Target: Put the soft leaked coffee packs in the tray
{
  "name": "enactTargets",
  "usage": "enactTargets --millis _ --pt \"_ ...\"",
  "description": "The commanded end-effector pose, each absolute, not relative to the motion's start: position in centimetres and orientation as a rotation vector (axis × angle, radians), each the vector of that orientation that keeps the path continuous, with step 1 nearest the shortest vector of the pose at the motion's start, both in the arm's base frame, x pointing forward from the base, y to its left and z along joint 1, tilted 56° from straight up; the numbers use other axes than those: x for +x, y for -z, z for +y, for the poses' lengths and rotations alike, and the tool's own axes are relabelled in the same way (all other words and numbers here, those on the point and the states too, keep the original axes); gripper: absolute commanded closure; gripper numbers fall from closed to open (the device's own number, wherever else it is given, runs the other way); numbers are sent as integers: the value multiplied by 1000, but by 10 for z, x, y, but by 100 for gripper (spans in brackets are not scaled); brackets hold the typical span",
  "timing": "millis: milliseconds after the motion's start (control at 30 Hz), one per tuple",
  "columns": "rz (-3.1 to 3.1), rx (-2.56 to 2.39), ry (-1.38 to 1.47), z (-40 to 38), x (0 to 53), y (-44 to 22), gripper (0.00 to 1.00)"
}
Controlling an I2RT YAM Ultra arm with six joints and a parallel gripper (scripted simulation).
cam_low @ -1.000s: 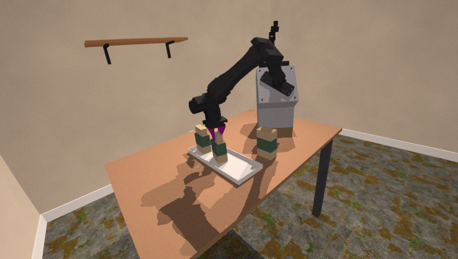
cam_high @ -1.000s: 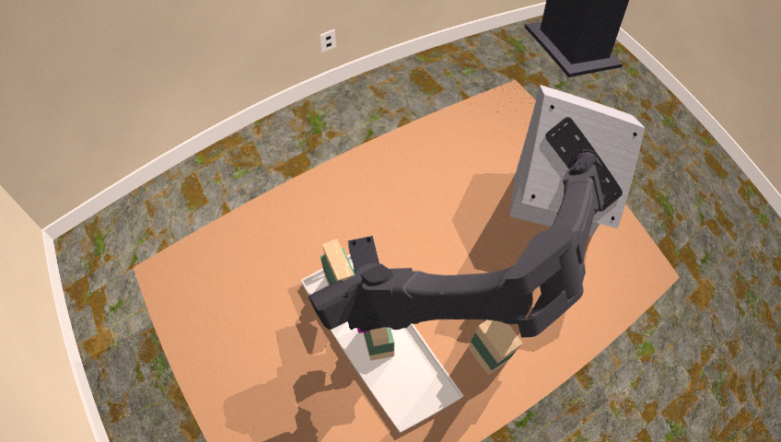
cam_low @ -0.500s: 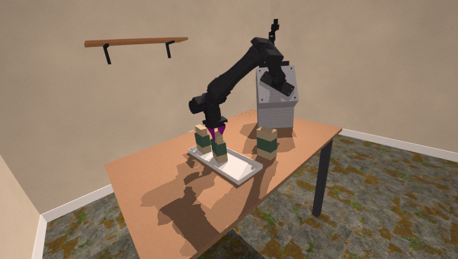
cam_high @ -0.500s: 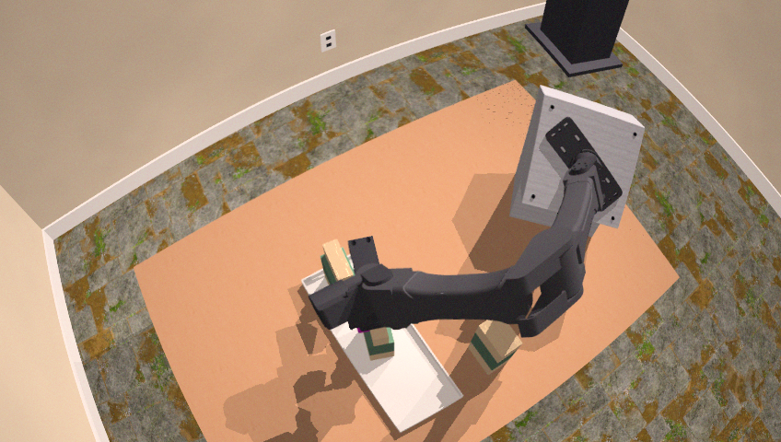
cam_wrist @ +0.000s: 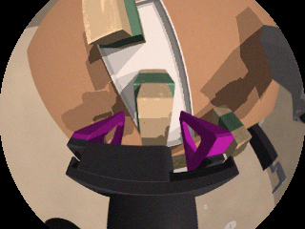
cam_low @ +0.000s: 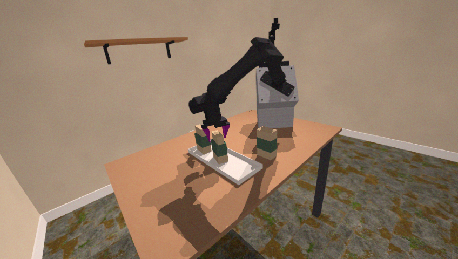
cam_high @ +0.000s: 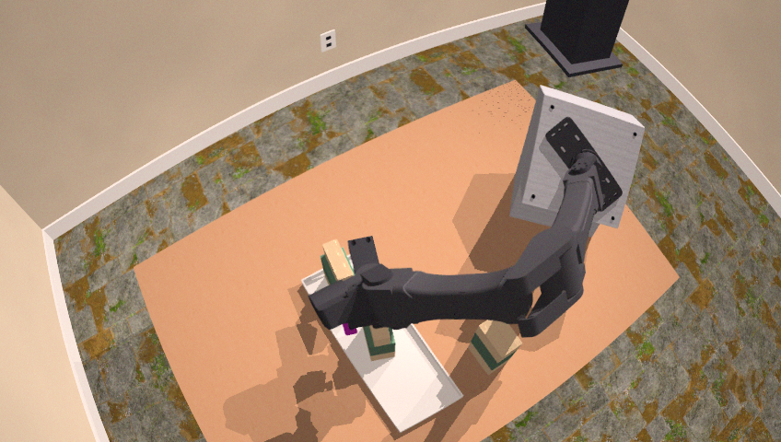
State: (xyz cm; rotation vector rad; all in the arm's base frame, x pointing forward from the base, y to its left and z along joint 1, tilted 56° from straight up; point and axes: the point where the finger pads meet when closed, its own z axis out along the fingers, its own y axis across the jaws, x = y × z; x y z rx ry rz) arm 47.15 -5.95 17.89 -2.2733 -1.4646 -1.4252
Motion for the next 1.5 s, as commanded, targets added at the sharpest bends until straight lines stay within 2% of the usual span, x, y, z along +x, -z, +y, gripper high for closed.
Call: enactTargets --millis 0,1267,1467 --pt "-1451 -2310 1445 -71 470 -185 21" --pt "-1451 -2310 1445 -71 470 -185 21" --pt "-1476 -2292 1471 -84 451 -213 21"
